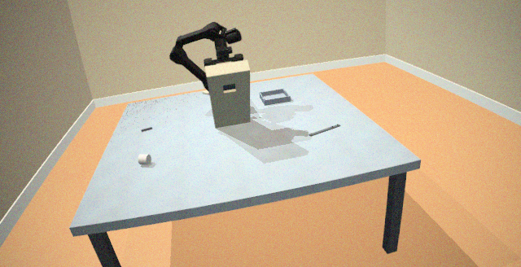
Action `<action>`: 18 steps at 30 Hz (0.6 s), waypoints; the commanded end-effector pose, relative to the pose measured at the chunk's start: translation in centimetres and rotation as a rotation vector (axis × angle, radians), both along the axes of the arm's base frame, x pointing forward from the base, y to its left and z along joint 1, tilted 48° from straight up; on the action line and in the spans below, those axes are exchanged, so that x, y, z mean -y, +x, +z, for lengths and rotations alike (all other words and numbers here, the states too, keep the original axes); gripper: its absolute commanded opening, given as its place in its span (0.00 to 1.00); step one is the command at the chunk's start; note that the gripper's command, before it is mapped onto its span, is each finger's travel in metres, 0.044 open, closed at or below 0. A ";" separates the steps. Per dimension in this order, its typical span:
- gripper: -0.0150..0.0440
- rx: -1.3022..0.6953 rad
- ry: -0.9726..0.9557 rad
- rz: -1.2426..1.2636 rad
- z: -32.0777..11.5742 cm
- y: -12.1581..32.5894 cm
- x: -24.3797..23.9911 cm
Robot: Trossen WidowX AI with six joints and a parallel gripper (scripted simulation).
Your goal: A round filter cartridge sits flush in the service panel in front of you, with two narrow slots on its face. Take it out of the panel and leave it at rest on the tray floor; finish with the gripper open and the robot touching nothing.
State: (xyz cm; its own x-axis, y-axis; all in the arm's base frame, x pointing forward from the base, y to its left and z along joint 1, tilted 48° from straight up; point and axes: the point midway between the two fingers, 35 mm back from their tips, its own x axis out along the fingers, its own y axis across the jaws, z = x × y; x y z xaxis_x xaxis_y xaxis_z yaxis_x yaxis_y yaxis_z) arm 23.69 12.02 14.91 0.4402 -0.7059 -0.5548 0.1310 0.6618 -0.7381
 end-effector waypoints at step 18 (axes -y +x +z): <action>0.77 0.003 0.009 -0.012 -1.9 1.2 2.5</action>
